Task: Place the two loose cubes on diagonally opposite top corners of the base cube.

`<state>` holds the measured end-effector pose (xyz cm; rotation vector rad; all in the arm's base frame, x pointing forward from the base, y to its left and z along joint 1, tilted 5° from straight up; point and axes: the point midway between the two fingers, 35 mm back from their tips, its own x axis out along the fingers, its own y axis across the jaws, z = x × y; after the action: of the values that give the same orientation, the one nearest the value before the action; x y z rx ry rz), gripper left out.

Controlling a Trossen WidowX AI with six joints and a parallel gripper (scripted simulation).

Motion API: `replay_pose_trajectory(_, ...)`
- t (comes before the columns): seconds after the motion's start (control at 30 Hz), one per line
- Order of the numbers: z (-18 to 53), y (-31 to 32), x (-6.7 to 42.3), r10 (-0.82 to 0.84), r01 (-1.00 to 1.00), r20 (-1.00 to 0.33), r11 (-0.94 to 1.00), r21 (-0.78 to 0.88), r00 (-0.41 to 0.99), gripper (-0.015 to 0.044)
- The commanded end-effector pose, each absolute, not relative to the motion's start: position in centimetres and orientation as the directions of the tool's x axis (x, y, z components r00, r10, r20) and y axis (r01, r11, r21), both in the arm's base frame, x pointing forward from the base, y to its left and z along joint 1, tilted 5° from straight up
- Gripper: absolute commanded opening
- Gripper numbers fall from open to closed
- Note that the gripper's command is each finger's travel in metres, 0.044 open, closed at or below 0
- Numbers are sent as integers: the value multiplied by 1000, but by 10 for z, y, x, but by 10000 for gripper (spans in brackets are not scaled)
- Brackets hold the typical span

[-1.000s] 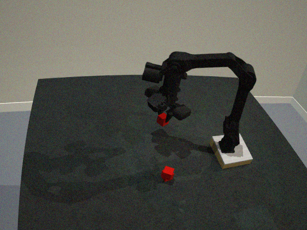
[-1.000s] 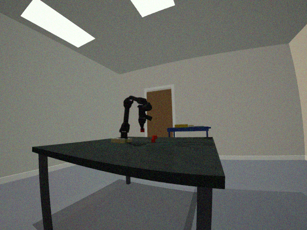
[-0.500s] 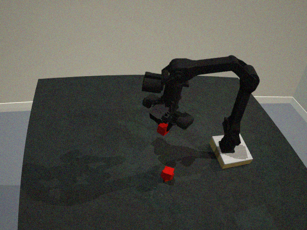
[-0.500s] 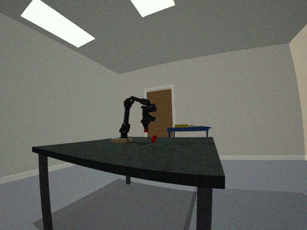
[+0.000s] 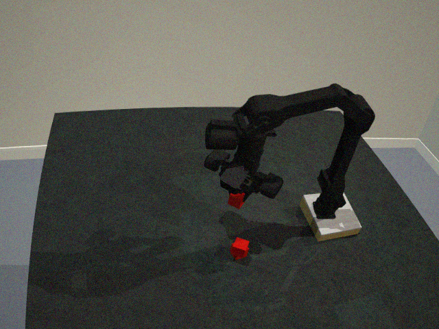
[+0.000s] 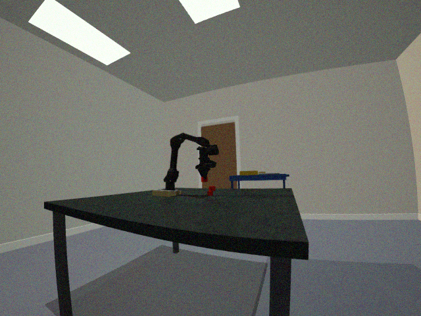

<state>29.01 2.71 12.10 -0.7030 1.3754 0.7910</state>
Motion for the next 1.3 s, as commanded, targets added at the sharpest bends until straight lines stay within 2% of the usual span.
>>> replay_pose_trajectory(0.0, 121, 38, 288, 78, -838, -997, 545, 20, 27, 105)
replay_pose_trajectory(0.63, 121, 96, 271, 89, -918, -996, 396, 21, 16, 105)
replay_pose_trajectory(1.27, 90, 100, 269, 89, -920, -996, 391, 21, 15, 105)
